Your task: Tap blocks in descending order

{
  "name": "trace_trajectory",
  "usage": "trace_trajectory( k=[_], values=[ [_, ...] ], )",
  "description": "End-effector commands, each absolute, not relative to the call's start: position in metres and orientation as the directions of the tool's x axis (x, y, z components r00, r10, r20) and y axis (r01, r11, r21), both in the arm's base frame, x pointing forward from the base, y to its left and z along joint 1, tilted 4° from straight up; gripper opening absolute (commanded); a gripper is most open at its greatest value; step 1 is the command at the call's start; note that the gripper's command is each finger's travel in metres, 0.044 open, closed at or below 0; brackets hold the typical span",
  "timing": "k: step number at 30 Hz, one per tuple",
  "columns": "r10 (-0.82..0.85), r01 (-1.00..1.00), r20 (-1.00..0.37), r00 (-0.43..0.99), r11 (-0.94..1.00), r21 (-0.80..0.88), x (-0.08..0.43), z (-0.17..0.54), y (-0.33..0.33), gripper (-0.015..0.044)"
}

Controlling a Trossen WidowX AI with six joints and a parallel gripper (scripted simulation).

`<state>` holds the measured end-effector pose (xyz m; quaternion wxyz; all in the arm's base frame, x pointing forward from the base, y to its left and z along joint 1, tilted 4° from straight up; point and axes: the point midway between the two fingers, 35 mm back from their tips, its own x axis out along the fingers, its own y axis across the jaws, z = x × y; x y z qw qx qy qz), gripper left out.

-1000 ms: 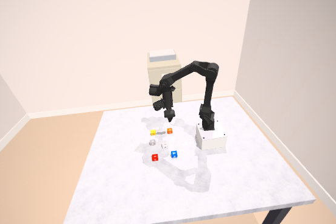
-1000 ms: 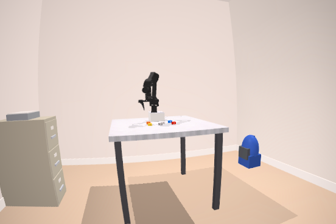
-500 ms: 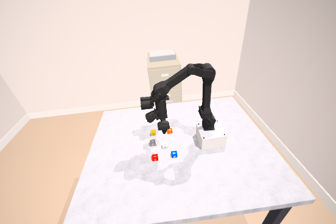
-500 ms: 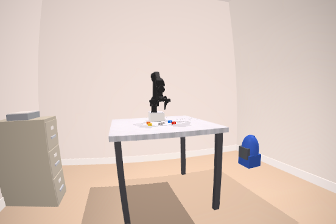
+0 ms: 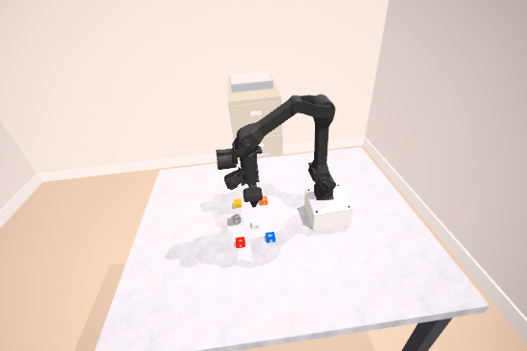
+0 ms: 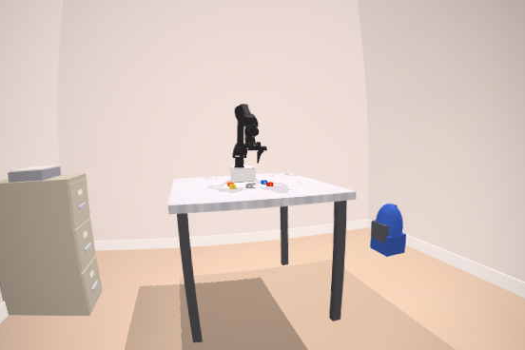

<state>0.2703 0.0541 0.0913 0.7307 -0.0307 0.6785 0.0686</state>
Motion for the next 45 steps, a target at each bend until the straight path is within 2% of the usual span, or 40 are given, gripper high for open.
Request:
trace_trajectory(
  k=[1, 6, 14, 34, 37, 45],
  values=[
    [0.056, -0.135, -0.996, 0.069, 0.99, 0.046, 0.27, 0.091, 0.054, 0.04],
    [0.057, -0.135, -0.996, 0.068, 0.99, 0.047, 0.262, 0.092, 0.069, 0.04],
    [0.064, -0.135, -0.996, 0.063, 0.989, 0.055, 0.205, 0.091, 0.134, 0.04],
    [0.064, -0.135, -0.996, 0.063, 0.989, 0.055, 0.203, 0.091, 0.135, 0.04],
    [0.064, -0.135, -0.996, 0.064, 0.989, 0.055, 0.219, 0.095, 0.139, 0.04],
    [0.065, -0.136, -0.995, 0.072, 0.989, 0.055, 0.309, 0.103, 0.154, 0.04]
  ],
)
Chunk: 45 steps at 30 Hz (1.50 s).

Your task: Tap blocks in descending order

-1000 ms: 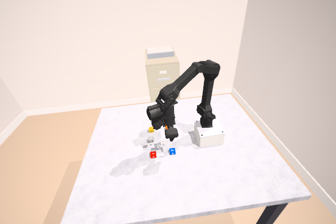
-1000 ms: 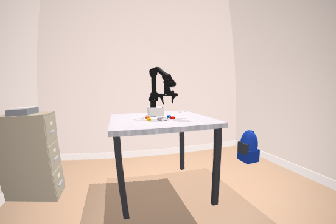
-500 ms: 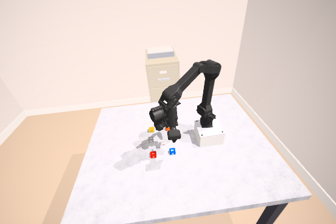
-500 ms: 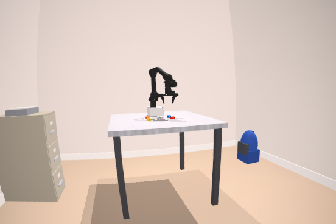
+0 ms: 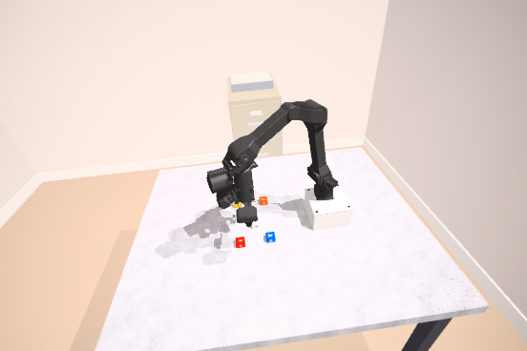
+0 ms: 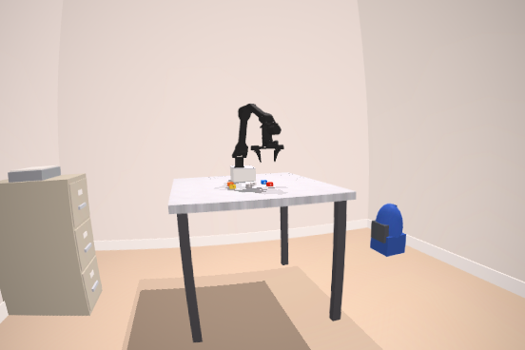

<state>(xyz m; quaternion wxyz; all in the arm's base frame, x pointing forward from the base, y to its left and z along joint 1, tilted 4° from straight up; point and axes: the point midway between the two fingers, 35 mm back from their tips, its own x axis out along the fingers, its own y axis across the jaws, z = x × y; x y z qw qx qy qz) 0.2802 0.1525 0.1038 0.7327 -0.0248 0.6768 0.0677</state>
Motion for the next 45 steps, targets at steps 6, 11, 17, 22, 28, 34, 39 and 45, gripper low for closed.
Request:
trace_trajectory(
  k=[6, 11, 17, 22, 28, 34, 39, 45],
  values=[
    [0.065, -0.136, -0.995, 0.073, 0.989, 0.055, 0.316, 0.102, 0.155, 0.04],
    [0.065, -0.136, -0.995, 0.073, 0.989, 0.055, 0.316, 0.102, 0.155, 0.04],
    [0.065, -0.136, -0.995, 0.073, 0.989, 0.055, 0.316, 0.102, 0.155, 0.04],
    [0.065, -0.136, -0.995, 0.073, 0.989, 0.055, 0.317, 0.102, 0.152, 0.04],
    [0.057, -0.136, -0.996, 0.075, 0.99, 0.046, 0.346, 0.099, 0.069, 0.04],
    [0.055, -0.136, -0.996, 0.076, 0.99, 0.044, 0.351, 0.098, 0.045, 0.04],
    [0.055, -0.136, -0.996, 0.076, 0.99, 0.044, 0.351, 0.098, 0.045, 0.04],
    [0.055, -0.136, -0.996, 0.076, 0.99, 0.044, 0.351, 0.098, 0.045, 0.04]
  ],
)
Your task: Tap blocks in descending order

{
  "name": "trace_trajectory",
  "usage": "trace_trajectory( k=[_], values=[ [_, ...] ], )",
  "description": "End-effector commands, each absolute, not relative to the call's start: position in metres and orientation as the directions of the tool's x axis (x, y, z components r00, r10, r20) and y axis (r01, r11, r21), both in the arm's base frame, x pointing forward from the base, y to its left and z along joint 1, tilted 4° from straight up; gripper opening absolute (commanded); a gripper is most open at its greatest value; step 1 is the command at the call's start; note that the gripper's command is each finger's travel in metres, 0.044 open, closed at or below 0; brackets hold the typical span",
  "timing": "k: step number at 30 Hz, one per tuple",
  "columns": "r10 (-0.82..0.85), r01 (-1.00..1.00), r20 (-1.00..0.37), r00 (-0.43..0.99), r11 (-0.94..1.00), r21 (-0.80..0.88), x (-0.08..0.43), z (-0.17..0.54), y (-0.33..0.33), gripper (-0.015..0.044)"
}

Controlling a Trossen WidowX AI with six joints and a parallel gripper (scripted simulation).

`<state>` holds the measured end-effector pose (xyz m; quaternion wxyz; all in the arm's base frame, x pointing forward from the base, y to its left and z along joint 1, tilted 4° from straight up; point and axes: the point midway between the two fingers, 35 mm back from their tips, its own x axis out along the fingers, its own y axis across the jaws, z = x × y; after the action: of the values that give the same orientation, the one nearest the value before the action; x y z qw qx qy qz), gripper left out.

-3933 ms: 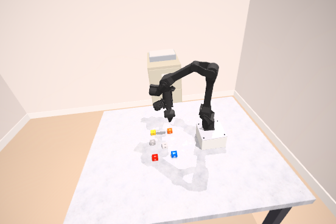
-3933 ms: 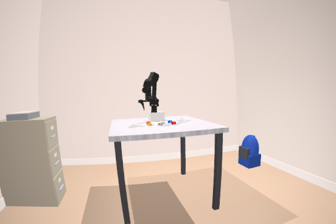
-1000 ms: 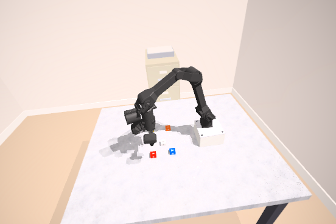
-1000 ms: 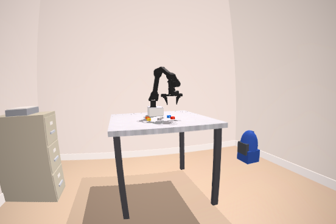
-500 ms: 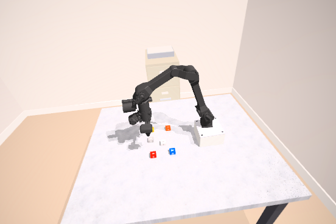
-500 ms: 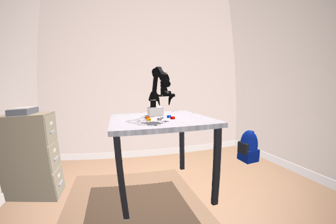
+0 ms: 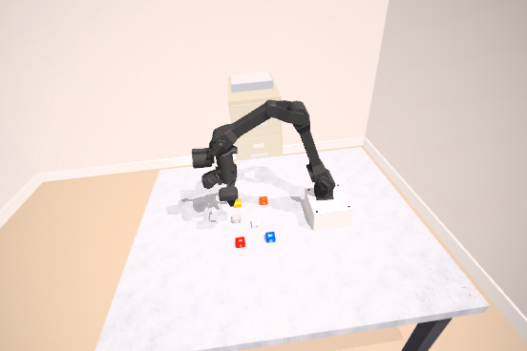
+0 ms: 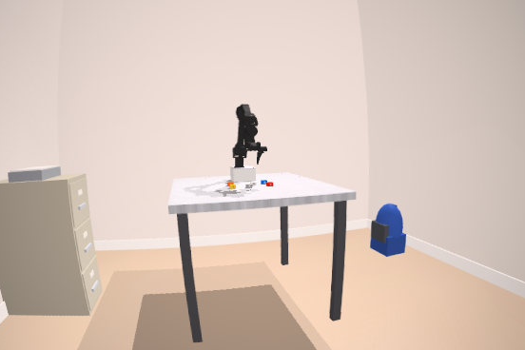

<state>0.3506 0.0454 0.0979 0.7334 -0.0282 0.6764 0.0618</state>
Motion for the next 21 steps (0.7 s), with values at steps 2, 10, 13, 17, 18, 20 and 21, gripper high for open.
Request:
trace_trajectory(
  k=[2, 10, 13, 17, 18, 20, 21],
  values=[
    [0.055, -0.136, -0.996, 0.076, 0.99, 0.044, 0.351, 0.098, 0.045, 0.04],
    [0.054, -0.135, -0.996, 0.076, 0.99, 0.043, 0.353, 0.097, 0.035, 0.04],
    [0.049, -0.135, -0.996, 0.076, 0.99, 0.038, 0.359, 0.096, -0.011, 0.04],
    [0.045, -0.135, -0.996, 0.076, 0.99, 0.035, 0.359, 0.094, -0.052, 0.04],
    [0.045, -0.135, -0.996, 0.076, 0.99, 0.035, 0.359, 0.094, -0.052, 0.04],
    [0.045, -0.135, -0.996, 0.076, 0.99, 0.035, 0.359, 0.094, -0.052, 0.04],
    [0.045, -0.135, -0.996, 0.076, 0.99, 0.035, 0.359, 0.094, -0.052, 0.04]
  ],
)
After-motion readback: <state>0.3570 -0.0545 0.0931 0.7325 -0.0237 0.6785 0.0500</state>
